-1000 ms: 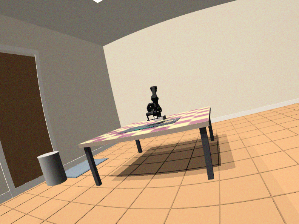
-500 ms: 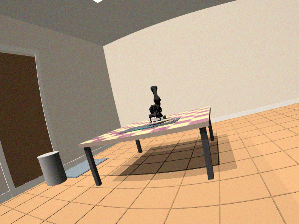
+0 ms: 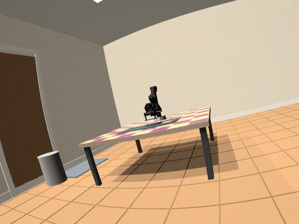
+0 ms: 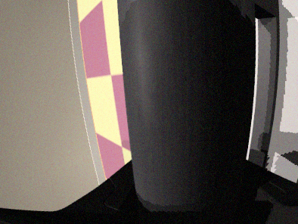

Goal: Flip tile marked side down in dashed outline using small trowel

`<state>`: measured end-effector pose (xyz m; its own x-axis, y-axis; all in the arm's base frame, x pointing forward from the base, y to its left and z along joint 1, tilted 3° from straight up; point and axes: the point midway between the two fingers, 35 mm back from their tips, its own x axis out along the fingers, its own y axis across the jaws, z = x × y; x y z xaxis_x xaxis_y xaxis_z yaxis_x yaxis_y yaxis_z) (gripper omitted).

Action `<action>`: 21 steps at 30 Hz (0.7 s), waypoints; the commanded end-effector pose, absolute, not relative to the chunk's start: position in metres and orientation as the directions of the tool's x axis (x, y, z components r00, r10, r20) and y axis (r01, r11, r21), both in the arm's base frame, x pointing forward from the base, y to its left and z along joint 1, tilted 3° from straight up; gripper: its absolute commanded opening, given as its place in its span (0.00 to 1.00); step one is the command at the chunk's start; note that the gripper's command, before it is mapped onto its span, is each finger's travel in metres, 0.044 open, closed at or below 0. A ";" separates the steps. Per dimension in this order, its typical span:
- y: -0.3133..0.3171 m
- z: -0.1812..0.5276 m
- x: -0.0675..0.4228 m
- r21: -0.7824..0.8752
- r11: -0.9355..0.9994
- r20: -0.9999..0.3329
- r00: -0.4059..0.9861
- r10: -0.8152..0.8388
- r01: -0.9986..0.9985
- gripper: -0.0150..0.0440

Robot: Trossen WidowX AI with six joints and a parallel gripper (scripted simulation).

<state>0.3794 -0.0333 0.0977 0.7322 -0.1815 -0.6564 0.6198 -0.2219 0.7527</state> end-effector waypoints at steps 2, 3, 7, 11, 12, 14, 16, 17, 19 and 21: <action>-0.058 0.119 0.371 0.771 -0.225 -0.634 0.750 -0.187 0.596 0.25; -0.062 0.122 0.369 0.773 -0.227 -0.632 0.752 -0.188 0.593 0.25; -0.073 0.130 0.364 0.777 -0.230 -0.626 0.756 -0.191 0.585 0.25; -0.073 0.130 0.364 0.777 -0.230 -0.626 0.756 -0.191 0.585 0.25; -0.073 0.130 0.364 0.777 -0.230 -0.626 0.756 -0.191 0.585 0.25; -0.073 0.130 0.364 0.777 -0.230 -0.626 0.756 -0.191 0.585 0.25; -0.073 0.130 0.364 0.777 -0.230 -0.626 0.756 -0.191 0.585 0.25; -0.073 0.130 0.364 0.777 -0.230 -0.626 0.756 -0.191 0.585 0.25; -0.073 0.130 0.364 0.777 -0.230 -0.626 0.756 -0.191 0.585 0.25; -0.073 0.130 0.364 0.777 -0.230 -0.626 0.756 -0.191 0.585 0.25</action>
